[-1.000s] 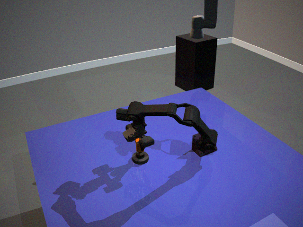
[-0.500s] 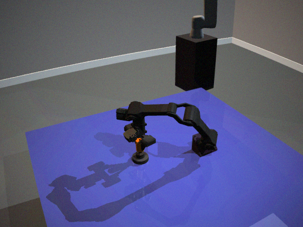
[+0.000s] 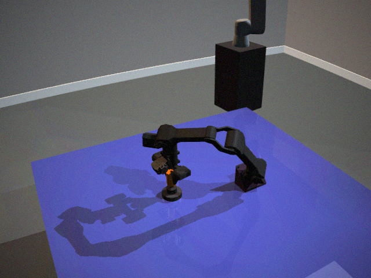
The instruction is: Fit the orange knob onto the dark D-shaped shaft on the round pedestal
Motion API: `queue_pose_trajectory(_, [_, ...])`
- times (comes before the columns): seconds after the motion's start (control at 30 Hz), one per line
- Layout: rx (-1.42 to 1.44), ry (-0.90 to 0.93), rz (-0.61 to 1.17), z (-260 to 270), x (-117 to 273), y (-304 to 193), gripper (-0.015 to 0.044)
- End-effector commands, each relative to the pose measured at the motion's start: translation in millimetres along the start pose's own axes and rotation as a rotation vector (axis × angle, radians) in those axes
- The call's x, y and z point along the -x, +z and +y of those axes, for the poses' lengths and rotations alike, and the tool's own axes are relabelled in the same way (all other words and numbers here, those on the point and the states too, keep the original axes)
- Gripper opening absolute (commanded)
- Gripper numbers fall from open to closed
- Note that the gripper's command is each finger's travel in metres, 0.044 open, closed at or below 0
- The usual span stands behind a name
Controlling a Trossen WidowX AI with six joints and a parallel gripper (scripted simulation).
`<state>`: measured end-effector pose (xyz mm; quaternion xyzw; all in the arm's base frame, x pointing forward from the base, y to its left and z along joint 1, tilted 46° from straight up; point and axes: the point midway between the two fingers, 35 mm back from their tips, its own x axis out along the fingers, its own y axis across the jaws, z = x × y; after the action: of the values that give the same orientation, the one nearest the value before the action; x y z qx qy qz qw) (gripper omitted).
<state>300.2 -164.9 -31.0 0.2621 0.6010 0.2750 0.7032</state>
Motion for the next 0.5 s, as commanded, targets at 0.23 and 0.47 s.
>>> queue_pose_trajectory(0.23, [0.127,0.001,-0.004,2.5,5.0,3.2,0.0])
queue_pose_trajectory(0.47, [0.212,0.001,-0.005,0.8,3.6,5.1,0.0])
